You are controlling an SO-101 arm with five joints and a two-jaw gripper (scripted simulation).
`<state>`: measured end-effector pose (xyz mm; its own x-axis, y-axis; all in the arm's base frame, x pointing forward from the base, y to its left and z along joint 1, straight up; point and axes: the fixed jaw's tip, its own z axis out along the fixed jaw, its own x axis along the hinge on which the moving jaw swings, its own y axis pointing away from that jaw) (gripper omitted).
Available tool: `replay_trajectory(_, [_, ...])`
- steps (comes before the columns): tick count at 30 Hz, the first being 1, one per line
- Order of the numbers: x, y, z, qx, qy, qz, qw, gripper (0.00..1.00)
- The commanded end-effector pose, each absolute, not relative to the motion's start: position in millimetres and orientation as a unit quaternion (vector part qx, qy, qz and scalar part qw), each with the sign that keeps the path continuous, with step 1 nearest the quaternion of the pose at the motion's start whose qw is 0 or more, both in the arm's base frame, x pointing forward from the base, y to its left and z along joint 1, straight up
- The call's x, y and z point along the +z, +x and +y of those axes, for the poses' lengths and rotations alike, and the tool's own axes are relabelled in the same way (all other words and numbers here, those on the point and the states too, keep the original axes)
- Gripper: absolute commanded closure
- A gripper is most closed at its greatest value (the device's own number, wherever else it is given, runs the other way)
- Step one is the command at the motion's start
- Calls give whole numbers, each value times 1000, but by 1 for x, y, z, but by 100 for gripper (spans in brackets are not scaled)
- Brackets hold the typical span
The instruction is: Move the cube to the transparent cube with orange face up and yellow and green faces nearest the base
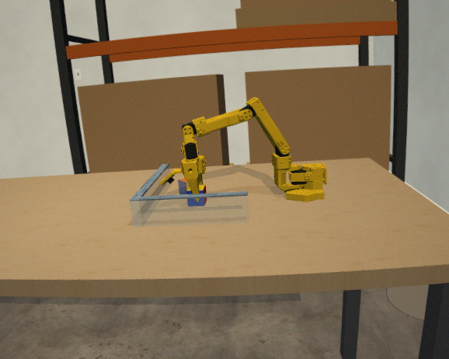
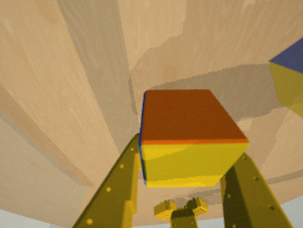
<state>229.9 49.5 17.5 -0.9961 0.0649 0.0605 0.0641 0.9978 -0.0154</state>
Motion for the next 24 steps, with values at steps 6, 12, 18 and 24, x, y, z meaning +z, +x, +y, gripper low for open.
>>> replay_trajectory(6, [36,242,49,-4,-34,-999,-20,78])
replay_trajectory(12, [37,242,49,-4,-34,-999,-20,78])
replay_trajectory(18, [46,242,49,-5,-34,-999,-22,78])
replay_trajectory(24, [61,241,49,-5,-34,-999,-25,78])
